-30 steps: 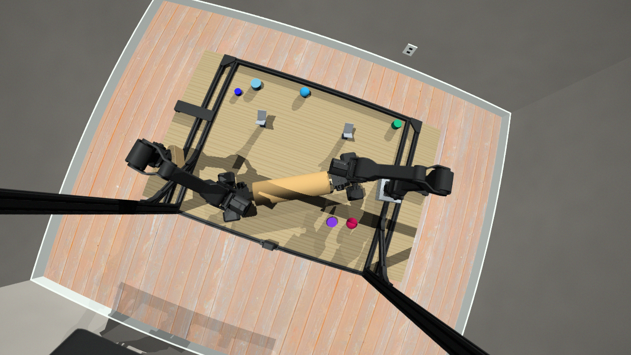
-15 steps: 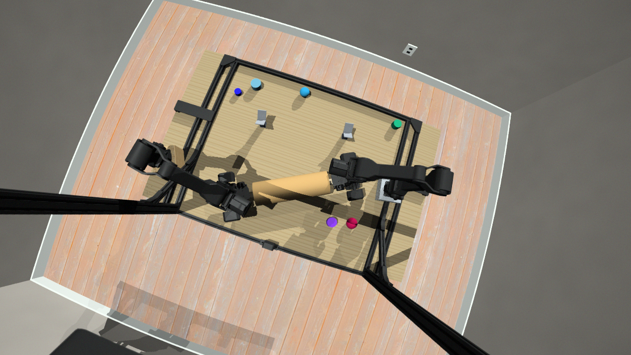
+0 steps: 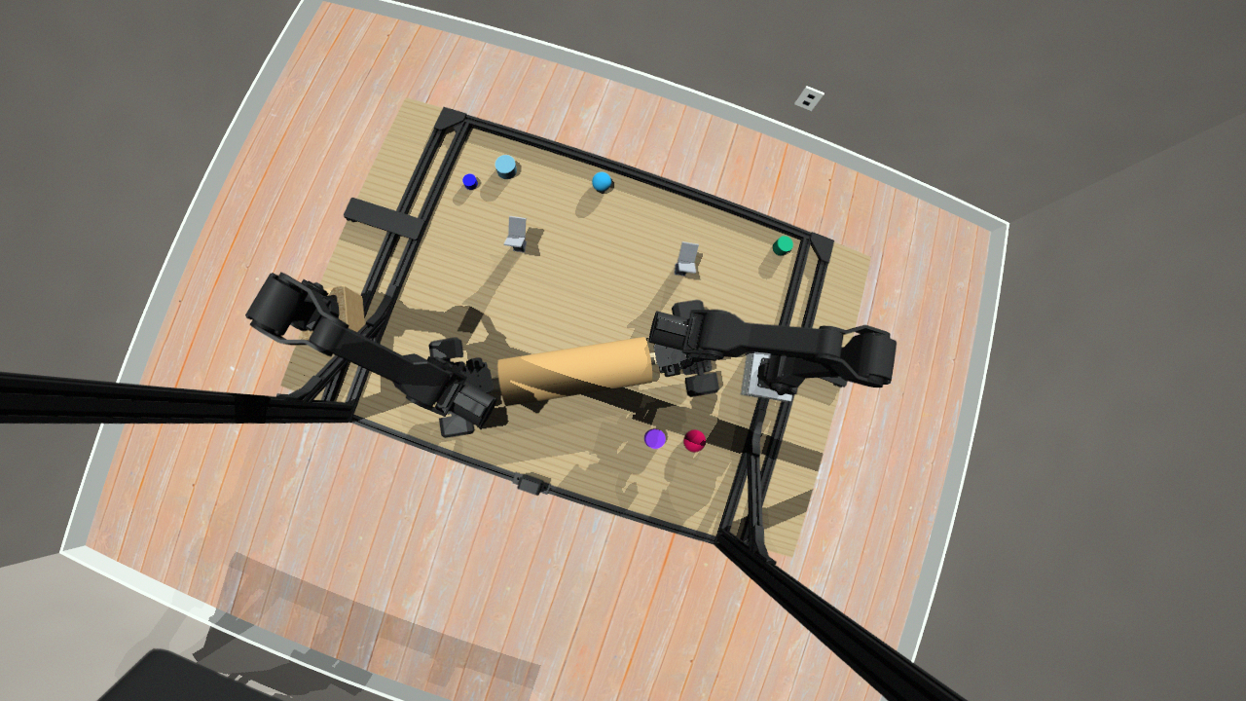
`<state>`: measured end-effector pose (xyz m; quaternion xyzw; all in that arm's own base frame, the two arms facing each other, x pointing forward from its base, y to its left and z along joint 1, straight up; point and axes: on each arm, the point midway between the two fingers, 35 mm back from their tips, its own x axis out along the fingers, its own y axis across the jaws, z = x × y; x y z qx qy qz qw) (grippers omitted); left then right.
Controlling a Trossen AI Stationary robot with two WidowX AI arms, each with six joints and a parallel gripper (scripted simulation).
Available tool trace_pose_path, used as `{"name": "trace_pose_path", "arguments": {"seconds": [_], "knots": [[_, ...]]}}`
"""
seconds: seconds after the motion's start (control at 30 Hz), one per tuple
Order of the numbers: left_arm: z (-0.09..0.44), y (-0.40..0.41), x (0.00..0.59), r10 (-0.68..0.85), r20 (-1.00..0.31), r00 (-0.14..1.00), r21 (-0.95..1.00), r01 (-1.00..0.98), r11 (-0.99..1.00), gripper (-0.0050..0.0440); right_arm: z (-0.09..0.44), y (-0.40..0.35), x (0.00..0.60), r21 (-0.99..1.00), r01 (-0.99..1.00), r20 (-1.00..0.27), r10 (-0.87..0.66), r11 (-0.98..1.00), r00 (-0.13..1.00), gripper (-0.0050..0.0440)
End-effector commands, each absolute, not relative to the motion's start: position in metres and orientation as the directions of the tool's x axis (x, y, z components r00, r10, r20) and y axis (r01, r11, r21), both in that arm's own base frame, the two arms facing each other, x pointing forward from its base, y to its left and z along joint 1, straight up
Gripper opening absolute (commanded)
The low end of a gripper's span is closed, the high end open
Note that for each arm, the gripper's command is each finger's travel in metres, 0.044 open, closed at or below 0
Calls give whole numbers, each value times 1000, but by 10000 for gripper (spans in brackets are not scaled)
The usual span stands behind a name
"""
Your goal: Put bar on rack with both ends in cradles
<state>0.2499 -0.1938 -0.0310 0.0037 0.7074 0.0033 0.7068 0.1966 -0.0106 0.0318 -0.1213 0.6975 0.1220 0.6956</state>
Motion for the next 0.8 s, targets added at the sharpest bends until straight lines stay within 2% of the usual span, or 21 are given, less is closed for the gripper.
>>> {"name": "trace_pose_path", "arguments": {"seconds": [0.0,0.17,0.43,0.77], "knots": [[3,-197,249,1,-1000,-1,1,0,1000,0,63,-11,198,-1,-345,-1000,-1,939,1,0],[43,-195,249,0,-1000,0,0,3,1000,0,103,-11,196,0,-343,-1000,0,939,0,0],[43,-192,251,0,-1000,0,0,7,1000,0,103,-12,195,0,-338,-1000,0,941,1,0],[46,-145,270,4,-1000,-6,3,82,997,0,103,-29,184,-3,-268,-1000,-1,964,7,0]]}}
